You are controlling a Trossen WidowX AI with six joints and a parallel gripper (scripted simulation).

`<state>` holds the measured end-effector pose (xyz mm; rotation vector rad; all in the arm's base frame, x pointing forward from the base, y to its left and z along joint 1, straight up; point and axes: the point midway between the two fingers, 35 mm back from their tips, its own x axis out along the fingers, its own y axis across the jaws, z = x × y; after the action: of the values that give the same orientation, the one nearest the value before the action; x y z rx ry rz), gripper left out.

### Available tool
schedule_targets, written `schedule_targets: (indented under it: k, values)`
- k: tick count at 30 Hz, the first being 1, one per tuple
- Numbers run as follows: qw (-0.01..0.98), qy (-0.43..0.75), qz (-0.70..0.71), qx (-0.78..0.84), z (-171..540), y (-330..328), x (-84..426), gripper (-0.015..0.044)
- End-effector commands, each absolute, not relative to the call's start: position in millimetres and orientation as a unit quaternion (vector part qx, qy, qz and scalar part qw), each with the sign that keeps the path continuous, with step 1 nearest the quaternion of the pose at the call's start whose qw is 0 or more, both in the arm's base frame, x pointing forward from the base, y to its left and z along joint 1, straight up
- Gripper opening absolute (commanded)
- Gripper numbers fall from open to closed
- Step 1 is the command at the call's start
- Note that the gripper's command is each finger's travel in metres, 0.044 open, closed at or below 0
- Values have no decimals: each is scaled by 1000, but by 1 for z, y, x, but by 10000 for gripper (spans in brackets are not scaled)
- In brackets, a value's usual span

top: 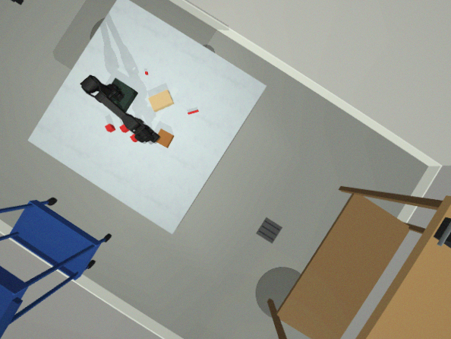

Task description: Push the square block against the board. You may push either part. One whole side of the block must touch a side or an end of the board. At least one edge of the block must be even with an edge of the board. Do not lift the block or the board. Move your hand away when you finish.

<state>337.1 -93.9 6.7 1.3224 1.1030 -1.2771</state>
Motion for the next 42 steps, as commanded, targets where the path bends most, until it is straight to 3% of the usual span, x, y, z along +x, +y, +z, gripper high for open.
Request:
schedule_targets:
  k: [1, 24, 29, 34, 42]
  values:
    - [476, 454, -525, 540, 4, -88, 337, 0]
    - [475, 455, -524, 541, 4, -50, 343, 0]
    - [475, 455, -524, 541, 56, -54, 342, 0]
    - [475, 455, -524, 541, 59, -54, 342, 0]
    - [512, 488, -492, 508, 61, -114, 383, 0]
